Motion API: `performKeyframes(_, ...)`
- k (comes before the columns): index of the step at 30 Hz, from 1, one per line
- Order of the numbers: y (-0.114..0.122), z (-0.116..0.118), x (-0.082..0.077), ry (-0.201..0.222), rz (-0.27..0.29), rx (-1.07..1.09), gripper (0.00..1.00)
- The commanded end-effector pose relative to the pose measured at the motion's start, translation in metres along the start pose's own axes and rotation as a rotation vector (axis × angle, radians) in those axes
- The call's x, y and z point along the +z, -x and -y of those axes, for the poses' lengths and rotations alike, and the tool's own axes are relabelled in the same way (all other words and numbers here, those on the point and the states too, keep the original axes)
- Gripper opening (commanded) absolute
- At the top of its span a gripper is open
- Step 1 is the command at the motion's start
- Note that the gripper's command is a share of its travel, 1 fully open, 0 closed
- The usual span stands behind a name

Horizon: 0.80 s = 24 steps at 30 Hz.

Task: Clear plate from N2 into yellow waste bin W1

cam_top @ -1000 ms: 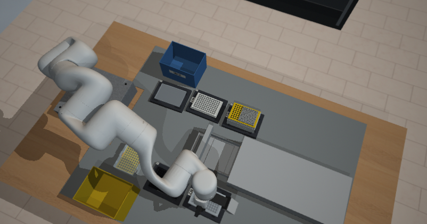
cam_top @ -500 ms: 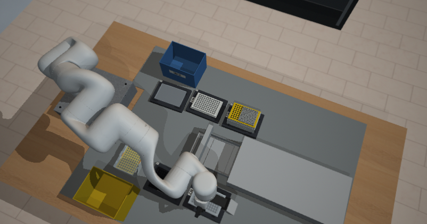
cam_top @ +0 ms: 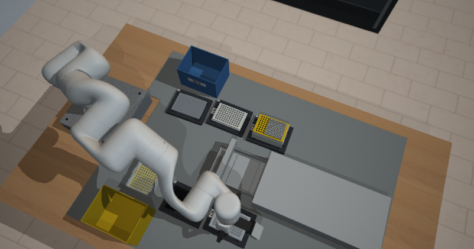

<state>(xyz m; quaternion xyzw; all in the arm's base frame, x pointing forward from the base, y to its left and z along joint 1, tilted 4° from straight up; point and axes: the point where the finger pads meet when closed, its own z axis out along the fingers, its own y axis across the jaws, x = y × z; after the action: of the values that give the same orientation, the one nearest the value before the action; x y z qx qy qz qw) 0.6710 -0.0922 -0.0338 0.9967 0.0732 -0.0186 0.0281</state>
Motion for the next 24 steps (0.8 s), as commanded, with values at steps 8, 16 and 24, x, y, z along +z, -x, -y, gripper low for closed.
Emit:
performKeyframes(8,-0.0022,-0.0006,0.0029,0.001,-0.006,0.000,1.00)
performKeyframes(16,-0.0022,-0.0006,0.0036,0.001,-0.006,0.000,1.00)
performKeyframes(24,-0.0022,-0.0006,0.0082,0.001,-0.006,0.000,1.00)
